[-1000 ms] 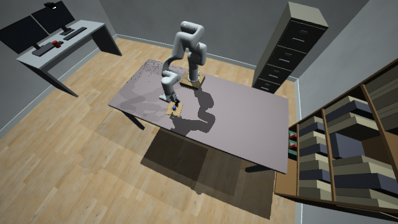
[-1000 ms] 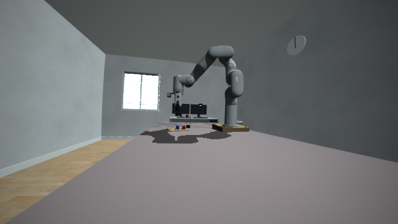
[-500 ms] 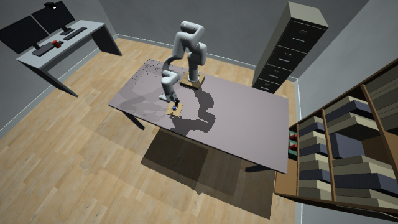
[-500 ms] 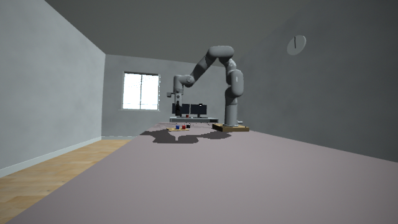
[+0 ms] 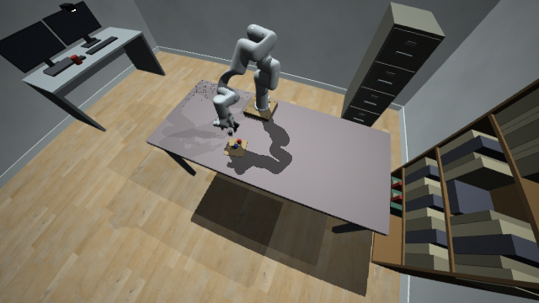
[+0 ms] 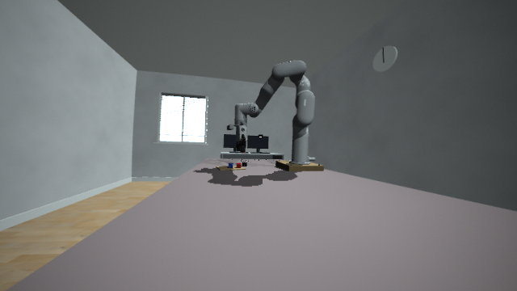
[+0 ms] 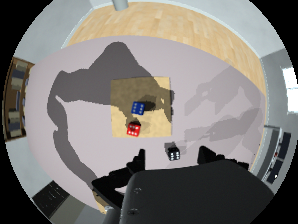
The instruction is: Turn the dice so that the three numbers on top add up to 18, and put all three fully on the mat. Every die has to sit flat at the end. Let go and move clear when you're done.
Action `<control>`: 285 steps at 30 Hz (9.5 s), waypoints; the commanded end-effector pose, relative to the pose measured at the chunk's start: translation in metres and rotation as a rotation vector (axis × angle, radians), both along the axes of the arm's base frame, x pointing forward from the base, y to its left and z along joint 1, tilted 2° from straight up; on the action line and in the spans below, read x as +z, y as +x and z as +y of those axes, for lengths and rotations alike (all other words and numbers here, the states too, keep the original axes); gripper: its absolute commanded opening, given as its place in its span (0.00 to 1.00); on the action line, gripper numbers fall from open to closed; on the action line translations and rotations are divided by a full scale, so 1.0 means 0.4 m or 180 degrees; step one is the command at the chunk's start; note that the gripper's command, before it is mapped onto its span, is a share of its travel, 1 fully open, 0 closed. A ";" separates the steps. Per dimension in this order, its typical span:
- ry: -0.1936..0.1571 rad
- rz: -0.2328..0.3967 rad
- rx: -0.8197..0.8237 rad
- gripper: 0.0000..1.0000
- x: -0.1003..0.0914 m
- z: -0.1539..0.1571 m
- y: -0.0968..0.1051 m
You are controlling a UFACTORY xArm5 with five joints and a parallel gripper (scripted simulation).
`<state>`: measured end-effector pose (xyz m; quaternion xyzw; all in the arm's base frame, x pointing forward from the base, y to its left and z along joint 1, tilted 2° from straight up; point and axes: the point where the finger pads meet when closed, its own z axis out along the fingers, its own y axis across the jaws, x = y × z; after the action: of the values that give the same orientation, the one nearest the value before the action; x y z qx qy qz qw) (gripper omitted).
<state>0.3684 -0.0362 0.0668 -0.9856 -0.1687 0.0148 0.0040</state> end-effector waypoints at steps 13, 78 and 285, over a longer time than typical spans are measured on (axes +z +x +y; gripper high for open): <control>0.0007 -0.0055 0.0375 0.42 -0.006 -0.081 -0.064; 0.0007 -0.0055 0.0375 0.42 -0.094 -0.079 -0.064; 0.0007 -0.0056 0.0375 0.21 -0.208 -0.075 -0.062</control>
<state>0.3426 -0.0659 -0.0173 -0.9740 -0.2265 0.0075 0.0033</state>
